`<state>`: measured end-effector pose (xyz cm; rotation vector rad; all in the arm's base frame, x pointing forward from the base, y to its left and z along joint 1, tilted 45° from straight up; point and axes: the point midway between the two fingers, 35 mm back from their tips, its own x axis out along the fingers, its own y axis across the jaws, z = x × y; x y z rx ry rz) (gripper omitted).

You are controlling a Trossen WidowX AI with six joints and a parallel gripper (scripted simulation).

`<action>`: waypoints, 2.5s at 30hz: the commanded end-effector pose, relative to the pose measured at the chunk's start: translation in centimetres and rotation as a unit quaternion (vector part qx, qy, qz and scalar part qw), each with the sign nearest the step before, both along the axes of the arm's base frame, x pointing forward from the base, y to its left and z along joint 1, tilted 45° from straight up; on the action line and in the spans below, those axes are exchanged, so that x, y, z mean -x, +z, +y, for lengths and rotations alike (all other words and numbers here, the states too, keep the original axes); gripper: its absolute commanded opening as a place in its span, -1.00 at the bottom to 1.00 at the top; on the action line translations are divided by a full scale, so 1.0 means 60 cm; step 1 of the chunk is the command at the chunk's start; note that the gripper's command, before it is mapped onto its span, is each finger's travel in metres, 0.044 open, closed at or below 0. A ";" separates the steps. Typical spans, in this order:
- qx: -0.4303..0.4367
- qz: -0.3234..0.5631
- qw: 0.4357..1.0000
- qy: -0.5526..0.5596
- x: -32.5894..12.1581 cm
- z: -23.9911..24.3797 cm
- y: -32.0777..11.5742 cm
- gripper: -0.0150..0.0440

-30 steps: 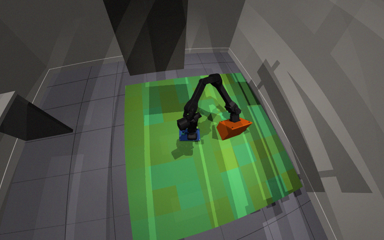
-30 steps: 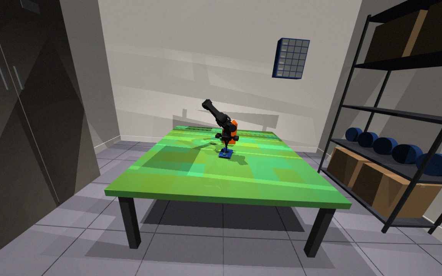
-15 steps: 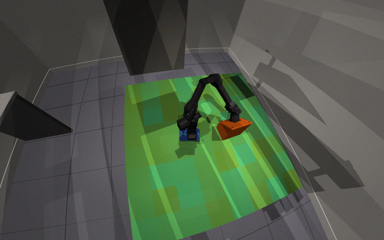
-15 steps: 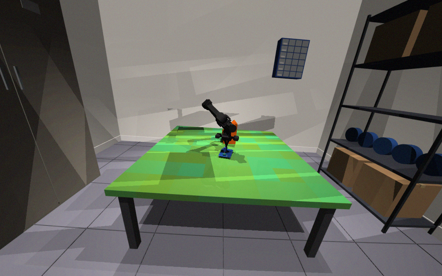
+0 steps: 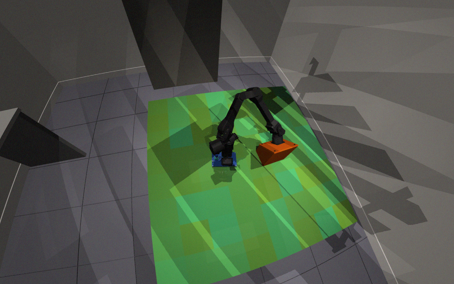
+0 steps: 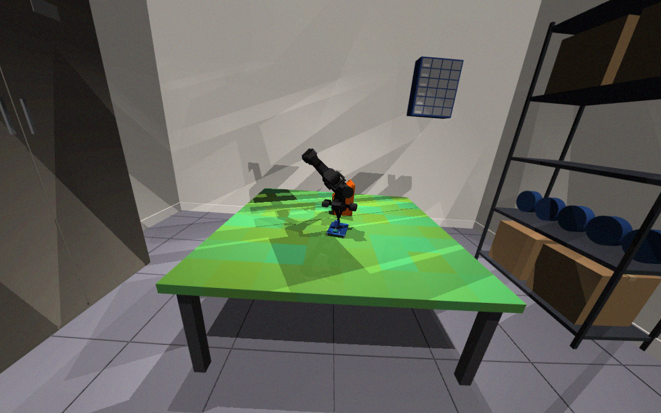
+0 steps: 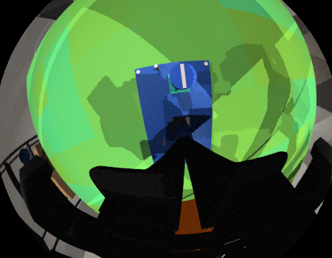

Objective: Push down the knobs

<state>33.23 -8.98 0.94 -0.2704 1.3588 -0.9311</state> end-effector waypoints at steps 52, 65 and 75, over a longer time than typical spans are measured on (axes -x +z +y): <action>-0.035 0.103 0.982 0.152 -0.039 0.025 0.032 -0.49; -0.041 0.254 0.917 0.304 -0.049 0.028 0.043 -0.49; -0.045 0.363 0.836 0.409 -0.057 0.030 0.051 -0.49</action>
